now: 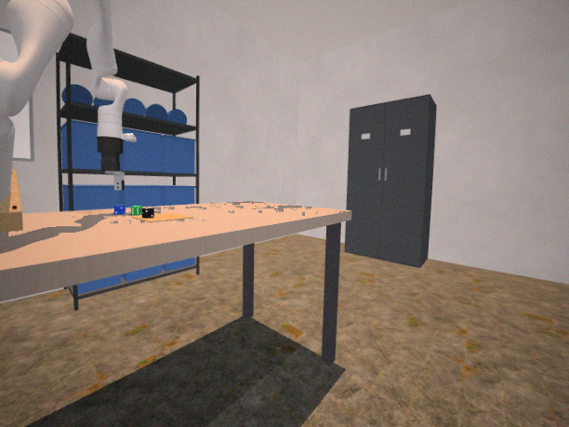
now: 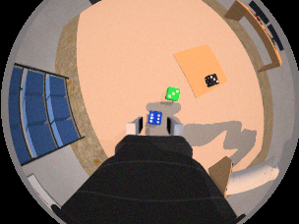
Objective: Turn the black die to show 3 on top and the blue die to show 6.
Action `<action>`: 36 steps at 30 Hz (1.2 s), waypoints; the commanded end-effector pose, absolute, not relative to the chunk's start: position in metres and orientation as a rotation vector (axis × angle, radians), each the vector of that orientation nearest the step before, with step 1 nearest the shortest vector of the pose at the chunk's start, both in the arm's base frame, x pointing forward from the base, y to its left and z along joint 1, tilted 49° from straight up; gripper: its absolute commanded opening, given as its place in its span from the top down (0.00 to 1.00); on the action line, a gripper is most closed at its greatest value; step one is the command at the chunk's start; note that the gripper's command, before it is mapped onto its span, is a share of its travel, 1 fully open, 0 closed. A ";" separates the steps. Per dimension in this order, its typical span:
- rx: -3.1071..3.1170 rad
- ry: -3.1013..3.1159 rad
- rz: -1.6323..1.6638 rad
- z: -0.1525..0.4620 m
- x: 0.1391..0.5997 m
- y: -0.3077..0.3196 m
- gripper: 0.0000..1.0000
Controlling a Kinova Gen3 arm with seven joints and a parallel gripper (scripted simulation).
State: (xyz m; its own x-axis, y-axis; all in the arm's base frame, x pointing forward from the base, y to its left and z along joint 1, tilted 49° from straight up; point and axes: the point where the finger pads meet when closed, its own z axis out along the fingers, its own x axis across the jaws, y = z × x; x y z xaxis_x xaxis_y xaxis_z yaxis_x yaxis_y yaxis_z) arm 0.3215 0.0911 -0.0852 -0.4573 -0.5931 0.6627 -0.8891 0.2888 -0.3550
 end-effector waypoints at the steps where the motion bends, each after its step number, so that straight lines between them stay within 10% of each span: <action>1: 1.330 -2.159 0.993 -0.086 0.321 0.090 0.13; 36: 1.330 -2.159 0.993 -0.114 0.322 0.058 0.13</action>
State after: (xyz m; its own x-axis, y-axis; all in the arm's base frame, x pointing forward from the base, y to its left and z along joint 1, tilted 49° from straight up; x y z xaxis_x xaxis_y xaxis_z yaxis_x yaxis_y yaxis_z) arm 0.3225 0.0603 -0.1131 -0.4573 -0.5950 0.6610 -0.8891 0.2887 -0.3553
